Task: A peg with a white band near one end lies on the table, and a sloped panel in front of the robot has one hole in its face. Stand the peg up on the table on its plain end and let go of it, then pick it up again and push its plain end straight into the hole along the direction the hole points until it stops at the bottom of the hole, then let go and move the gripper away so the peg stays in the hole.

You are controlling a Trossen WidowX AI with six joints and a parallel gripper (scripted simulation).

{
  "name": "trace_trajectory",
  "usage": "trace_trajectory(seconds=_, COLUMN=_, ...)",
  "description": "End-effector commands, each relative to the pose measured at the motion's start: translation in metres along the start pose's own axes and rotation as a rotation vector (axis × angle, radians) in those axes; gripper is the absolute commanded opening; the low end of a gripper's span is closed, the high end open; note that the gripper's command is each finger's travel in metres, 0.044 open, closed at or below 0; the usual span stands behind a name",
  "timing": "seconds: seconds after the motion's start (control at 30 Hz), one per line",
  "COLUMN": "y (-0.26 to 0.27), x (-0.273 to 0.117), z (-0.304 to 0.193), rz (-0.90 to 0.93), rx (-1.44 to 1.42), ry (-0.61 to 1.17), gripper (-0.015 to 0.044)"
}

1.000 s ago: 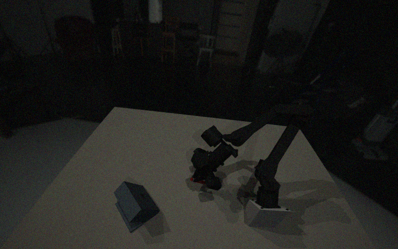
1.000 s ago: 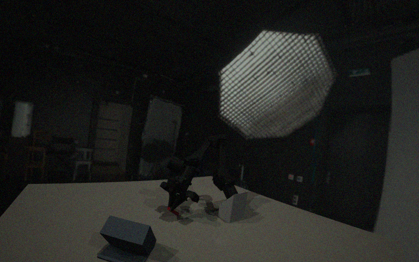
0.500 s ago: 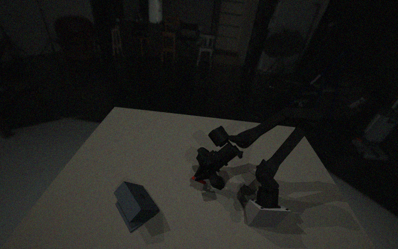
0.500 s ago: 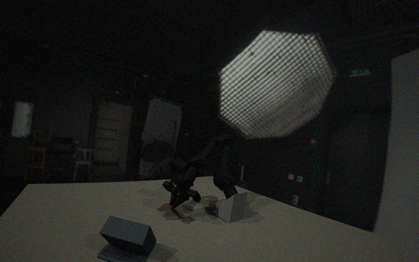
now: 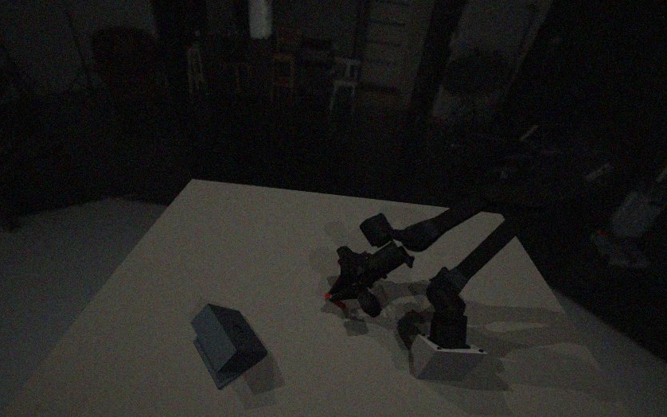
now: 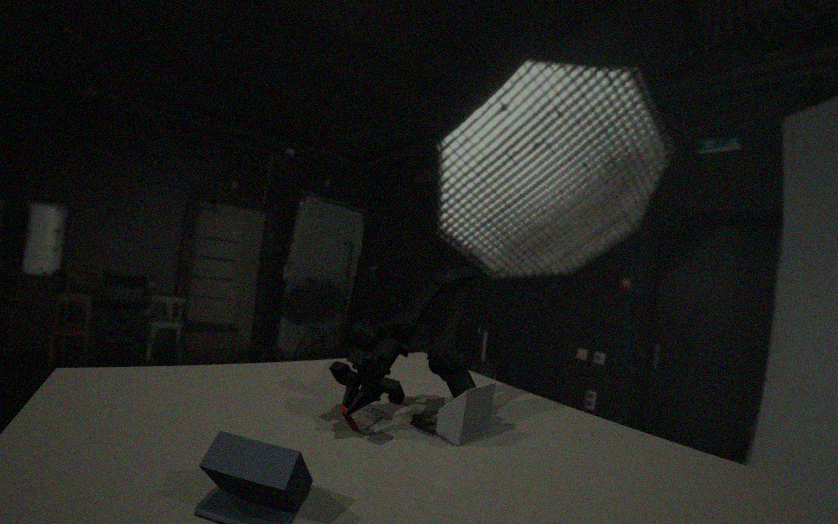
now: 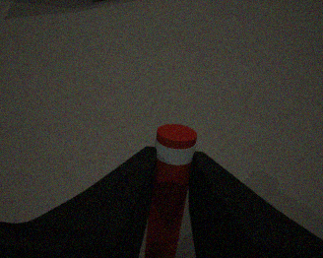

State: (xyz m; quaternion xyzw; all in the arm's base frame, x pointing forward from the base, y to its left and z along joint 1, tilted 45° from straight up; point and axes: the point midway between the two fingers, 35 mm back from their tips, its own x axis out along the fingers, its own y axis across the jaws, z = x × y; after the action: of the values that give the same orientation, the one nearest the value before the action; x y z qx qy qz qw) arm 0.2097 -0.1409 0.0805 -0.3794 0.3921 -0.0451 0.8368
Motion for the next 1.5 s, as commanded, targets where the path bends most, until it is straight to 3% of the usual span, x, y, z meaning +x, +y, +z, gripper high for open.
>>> trace_trajectory(seconds=0.0, y=0.001, x=-0.002, z=-0.001, rz=0.0, rx=-0.004, ry=-0.032, gripper=0.0049)
trace_trajectory(seconds=1.47, y=0.002, x=-0.024, z=-0.021, rz=0.004, rx=-0.01, ry=-0.411, gripper=0.0049)
